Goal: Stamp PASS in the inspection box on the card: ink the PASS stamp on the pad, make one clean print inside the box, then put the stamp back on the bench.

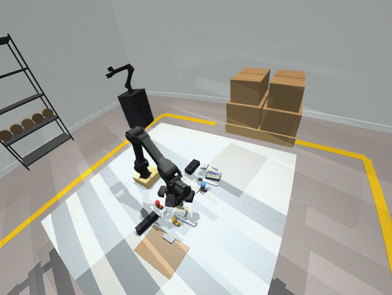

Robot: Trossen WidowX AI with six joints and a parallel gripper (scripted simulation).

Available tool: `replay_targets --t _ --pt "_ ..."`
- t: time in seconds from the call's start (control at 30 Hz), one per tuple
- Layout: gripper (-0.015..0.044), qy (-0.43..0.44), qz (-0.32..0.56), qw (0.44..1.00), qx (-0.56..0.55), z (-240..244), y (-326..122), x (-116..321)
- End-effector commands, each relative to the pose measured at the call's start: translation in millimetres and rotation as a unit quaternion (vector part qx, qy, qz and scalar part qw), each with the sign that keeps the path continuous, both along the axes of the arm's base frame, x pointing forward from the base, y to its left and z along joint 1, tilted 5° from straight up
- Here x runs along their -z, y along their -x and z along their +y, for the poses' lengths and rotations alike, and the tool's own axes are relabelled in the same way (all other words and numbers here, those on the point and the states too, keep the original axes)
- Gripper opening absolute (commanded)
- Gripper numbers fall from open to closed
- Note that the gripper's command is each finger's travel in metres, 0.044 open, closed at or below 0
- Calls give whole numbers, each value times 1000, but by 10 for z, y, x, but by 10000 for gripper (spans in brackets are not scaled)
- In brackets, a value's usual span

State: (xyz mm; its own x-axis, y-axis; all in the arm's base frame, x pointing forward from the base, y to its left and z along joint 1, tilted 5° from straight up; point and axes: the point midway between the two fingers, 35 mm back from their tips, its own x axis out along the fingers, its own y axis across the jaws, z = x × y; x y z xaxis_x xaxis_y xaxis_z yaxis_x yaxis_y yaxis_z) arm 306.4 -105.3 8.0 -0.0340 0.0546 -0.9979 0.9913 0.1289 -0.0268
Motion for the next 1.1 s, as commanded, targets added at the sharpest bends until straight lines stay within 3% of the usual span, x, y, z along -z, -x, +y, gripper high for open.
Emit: replay_targets --t 0.0,0.83,1.07 --pt "0 3 -3 1000 1 -15 -17 -97" --pt "0 3 -3 1000 1 -29 -14 -465" --pt "0 2 -4 1000 0 295 -48 -489"
